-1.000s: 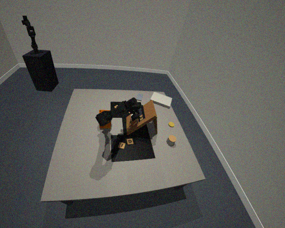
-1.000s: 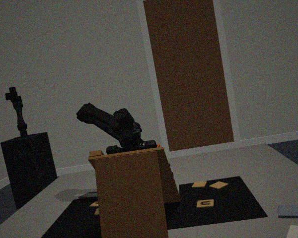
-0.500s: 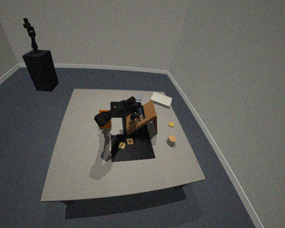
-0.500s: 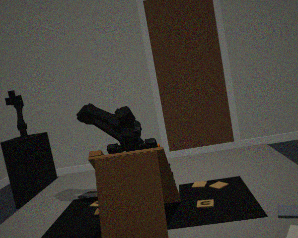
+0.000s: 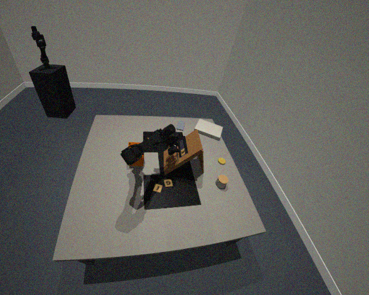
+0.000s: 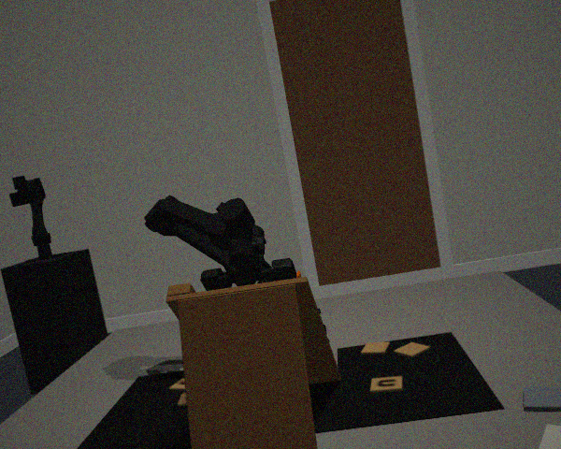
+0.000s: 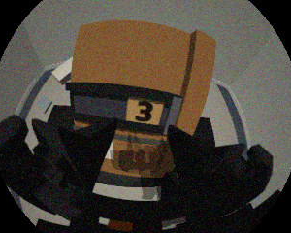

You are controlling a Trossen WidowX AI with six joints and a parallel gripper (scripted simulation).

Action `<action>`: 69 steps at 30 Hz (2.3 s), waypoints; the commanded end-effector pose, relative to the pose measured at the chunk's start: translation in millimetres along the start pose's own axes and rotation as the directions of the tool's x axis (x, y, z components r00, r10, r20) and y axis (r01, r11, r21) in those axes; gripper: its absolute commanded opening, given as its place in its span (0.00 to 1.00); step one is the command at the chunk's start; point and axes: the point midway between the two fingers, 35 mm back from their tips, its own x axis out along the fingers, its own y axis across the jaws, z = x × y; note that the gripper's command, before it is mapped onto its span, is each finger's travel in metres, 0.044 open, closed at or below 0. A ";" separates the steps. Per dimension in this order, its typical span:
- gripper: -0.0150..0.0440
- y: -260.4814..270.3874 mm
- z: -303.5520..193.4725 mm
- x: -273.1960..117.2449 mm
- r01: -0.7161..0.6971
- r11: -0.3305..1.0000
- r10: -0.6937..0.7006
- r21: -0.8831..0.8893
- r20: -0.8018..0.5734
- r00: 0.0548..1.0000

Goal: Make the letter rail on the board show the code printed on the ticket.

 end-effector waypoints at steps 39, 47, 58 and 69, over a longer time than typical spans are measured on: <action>0.25 32.7 22.2 20.7 -0.057 0.998 0.061 0.022 -0.447 0.892; 0.25 33.1 25.1 19.5 0.005 1.000 0.006 0.015 -0.637 0.771; 0.25 33.3 23.5 21.7 0.005 1.000 0.006 0.015 -0.637 0.771; 0.25 33.4 24.1 28.5 0.005 1.000 0.006 0.016 -0.637 0.771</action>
